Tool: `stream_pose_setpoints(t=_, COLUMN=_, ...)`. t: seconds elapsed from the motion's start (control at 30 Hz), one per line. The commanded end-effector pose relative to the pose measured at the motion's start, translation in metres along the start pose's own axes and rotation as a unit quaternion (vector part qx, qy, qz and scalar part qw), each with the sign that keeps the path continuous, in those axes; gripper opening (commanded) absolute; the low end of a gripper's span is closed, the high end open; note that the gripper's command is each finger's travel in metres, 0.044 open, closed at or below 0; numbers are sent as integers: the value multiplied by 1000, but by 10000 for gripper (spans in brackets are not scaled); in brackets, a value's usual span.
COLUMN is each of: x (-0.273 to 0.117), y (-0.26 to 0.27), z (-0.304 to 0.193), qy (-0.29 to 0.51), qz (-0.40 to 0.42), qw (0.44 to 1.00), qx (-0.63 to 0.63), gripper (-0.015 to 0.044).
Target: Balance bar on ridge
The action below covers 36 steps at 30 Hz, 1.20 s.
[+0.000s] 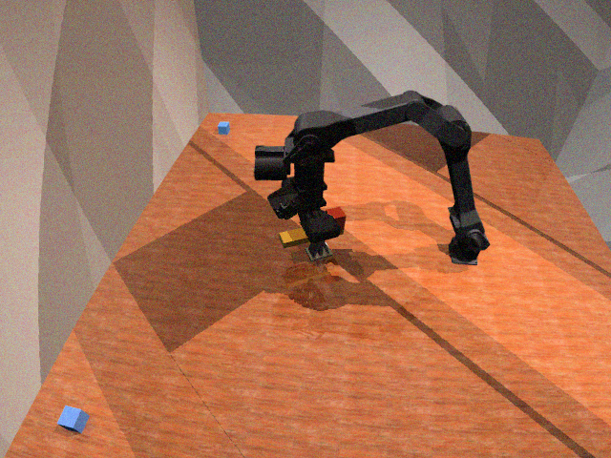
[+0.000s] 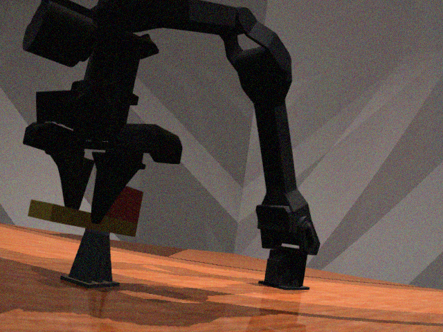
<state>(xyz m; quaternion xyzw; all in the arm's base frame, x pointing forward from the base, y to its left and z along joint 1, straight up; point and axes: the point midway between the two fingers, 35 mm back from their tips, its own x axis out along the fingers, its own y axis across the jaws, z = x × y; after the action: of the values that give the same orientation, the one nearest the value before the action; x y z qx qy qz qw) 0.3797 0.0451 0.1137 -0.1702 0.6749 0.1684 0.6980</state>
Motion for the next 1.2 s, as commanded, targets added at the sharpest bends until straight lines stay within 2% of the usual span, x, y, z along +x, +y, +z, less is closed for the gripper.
stream_pose_setpoints(t=0.0, x=1, y=0, z=0, qy=0, qz=-1, qw=1000, qx=1, gripper=0)
stream_pose_setpoints(t=1.17, x=4, y=0, z=0, qy=0, qz=-1, qw=1000, qx=1, gripper=0)
